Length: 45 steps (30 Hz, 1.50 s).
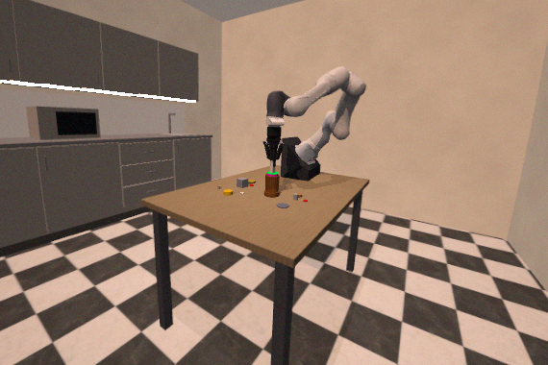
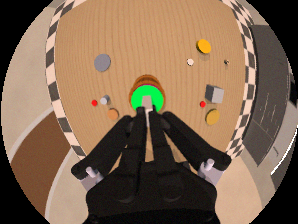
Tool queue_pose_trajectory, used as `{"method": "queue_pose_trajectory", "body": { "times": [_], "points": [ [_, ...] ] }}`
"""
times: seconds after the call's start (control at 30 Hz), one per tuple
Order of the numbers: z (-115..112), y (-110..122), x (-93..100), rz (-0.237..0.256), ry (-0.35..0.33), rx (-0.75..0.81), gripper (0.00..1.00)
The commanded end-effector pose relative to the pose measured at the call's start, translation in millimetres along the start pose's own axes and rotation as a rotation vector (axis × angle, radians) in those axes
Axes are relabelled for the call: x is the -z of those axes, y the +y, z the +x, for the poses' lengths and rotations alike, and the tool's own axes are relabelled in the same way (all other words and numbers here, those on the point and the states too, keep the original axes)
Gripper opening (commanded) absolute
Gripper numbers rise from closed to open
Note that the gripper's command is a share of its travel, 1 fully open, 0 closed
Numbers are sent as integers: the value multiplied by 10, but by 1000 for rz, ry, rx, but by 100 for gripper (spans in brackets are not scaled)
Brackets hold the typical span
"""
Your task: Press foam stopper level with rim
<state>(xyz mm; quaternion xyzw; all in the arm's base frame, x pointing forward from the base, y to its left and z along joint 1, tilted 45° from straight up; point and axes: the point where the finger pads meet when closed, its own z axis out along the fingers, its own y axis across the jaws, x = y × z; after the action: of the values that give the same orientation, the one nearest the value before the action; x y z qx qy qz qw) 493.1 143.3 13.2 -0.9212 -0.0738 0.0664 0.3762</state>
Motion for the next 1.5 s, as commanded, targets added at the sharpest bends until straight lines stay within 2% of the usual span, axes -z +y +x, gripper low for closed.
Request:
{"method": "queue_pose_trajectory", "body": {
  "times": [0.0,1.47],
  "points": [
    [6,-5,-16,0,2,4,0],
    [-28,-28,-195,0,2,4,0]
  ]
}}
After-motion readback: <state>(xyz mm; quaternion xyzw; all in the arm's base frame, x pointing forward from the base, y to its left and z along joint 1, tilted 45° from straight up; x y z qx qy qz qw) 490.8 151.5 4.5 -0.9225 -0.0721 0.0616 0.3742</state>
